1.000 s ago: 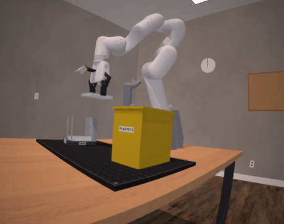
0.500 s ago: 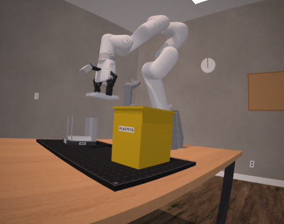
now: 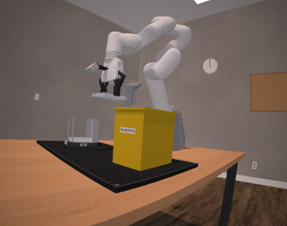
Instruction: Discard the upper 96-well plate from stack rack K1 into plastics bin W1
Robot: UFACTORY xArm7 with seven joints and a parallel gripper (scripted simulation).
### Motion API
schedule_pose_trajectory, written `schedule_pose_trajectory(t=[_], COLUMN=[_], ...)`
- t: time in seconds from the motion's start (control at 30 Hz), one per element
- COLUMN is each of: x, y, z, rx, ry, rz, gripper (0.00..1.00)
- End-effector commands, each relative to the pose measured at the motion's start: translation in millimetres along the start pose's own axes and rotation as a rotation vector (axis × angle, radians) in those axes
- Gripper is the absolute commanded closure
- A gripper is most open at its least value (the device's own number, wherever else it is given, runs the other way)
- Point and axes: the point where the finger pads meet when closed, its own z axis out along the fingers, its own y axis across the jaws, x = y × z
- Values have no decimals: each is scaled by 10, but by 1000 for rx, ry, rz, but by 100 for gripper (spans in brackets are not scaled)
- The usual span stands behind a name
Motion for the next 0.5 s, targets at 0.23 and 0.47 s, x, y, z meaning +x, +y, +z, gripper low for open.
schedule_pose_trajectory(t=[0.23, 0.47], x=[23, 29], y=[-330, -564], z=[3, 13], rx=[-1, -1], ry=[3, 3], rz=[0, 0], gripper=[100, 100])
